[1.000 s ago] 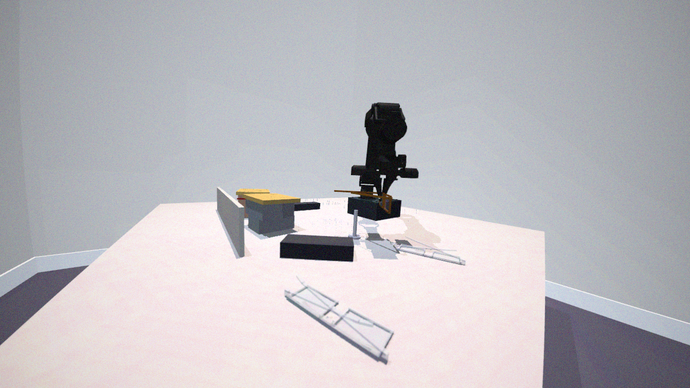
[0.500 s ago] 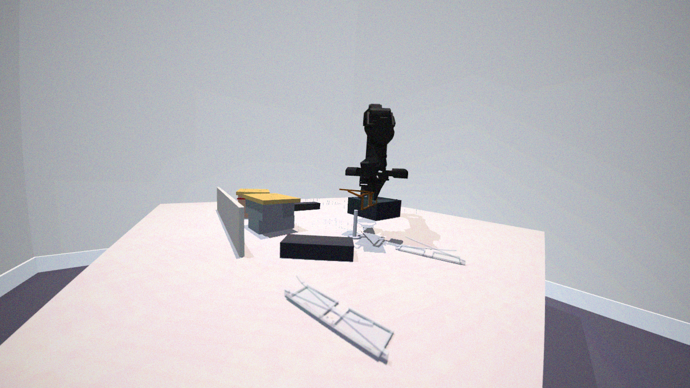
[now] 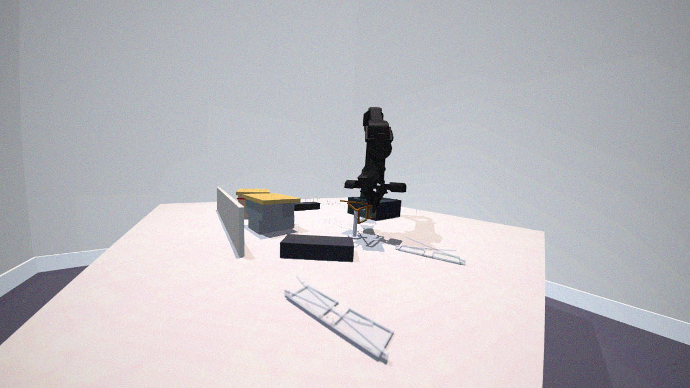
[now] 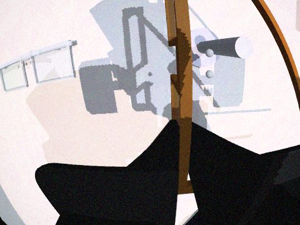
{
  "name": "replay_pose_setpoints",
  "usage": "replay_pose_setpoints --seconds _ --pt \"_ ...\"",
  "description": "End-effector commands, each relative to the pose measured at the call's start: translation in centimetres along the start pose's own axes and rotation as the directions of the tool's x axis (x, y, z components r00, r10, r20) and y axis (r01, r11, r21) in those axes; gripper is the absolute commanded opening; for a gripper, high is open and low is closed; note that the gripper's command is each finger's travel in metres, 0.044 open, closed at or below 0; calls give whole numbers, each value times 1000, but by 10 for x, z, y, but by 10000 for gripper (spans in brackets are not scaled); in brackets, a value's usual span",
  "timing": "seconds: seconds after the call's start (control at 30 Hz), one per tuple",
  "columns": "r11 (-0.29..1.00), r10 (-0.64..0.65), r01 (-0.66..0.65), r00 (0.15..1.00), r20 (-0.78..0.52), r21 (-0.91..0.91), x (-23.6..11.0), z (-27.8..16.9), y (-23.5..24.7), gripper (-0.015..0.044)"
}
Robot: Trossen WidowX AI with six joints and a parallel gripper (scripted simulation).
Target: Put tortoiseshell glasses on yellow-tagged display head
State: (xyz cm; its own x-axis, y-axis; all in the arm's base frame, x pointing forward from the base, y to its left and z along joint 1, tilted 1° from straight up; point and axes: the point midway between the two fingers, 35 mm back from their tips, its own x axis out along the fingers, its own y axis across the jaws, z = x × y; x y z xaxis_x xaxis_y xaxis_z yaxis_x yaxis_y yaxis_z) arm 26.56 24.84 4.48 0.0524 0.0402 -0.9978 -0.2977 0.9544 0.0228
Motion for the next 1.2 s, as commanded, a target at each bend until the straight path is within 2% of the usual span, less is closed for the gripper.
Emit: replay_pose_setpoints --seconds 0.0,1.17 --pt "1000 -5 5 1000 -5 6 16 -2 -1 0" --pt "1000 -3 3 1000 -7 6 16 -19 19 0"
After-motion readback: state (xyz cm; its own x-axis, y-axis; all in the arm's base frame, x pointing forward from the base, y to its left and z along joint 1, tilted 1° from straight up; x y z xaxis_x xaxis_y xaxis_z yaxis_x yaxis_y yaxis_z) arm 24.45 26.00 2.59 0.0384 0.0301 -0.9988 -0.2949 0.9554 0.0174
